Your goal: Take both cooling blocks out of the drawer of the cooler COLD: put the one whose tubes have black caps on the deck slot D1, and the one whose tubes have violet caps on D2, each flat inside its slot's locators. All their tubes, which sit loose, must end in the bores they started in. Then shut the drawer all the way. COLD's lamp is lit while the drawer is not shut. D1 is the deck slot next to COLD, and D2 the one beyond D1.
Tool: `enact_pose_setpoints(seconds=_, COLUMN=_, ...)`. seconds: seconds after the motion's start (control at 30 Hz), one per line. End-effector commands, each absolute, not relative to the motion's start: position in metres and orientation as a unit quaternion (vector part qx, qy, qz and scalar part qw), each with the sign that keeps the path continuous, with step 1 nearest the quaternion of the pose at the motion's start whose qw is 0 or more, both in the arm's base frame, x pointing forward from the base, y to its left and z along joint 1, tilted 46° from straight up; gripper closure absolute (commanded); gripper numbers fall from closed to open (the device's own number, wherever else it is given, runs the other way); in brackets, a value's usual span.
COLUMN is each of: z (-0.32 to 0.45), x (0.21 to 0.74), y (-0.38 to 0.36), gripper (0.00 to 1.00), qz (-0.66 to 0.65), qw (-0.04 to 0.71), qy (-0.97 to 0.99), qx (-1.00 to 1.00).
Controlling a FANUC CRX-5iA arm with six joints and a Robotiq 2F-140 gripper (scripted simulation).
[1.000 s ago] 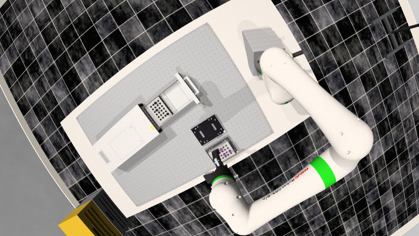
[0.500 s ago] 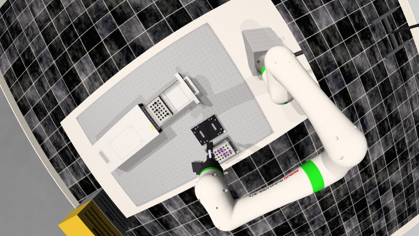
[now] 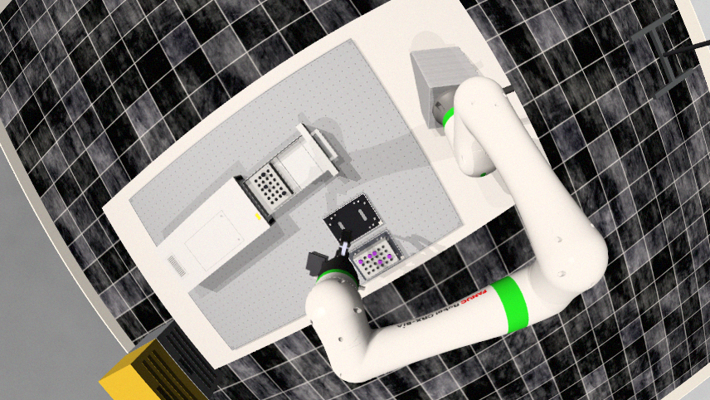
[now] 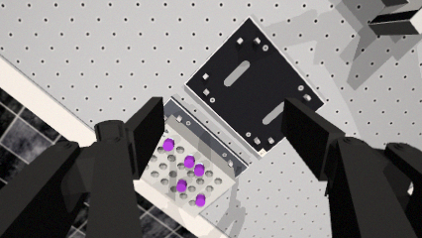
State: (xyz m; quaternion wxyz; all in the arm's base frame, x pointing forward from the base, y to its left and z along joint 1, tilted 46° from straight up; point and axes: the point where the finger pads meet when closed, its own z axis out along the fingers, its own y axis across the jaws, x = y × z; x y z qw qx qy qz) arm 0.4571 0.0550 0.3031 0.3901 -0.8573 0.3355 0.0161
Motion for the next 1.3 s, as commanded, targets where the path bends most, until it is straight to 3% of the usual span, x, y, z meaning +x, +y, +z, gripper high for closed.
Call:
enact_pose_setpoints(seconds=0.0, z=0.298, x=0.463, y=0.047, gripper=0.34, qz=0.03, qw=0.389, qy=0.366, qx=-0.845)
enact_pose_setpoints(seconds=0.83, z=0.25, x=0.509, y=-0.019, gripper=0.34, qz=0.146, qw=0.361, qy=0.604, qx=-0.695)
enact_pose_setpoints(seconds=1.27, z=0.228, x=0.531, y=-0.05, gripper=0.34, qz=0.147, qw=0.361, qy=0.607, qx=-0.692)
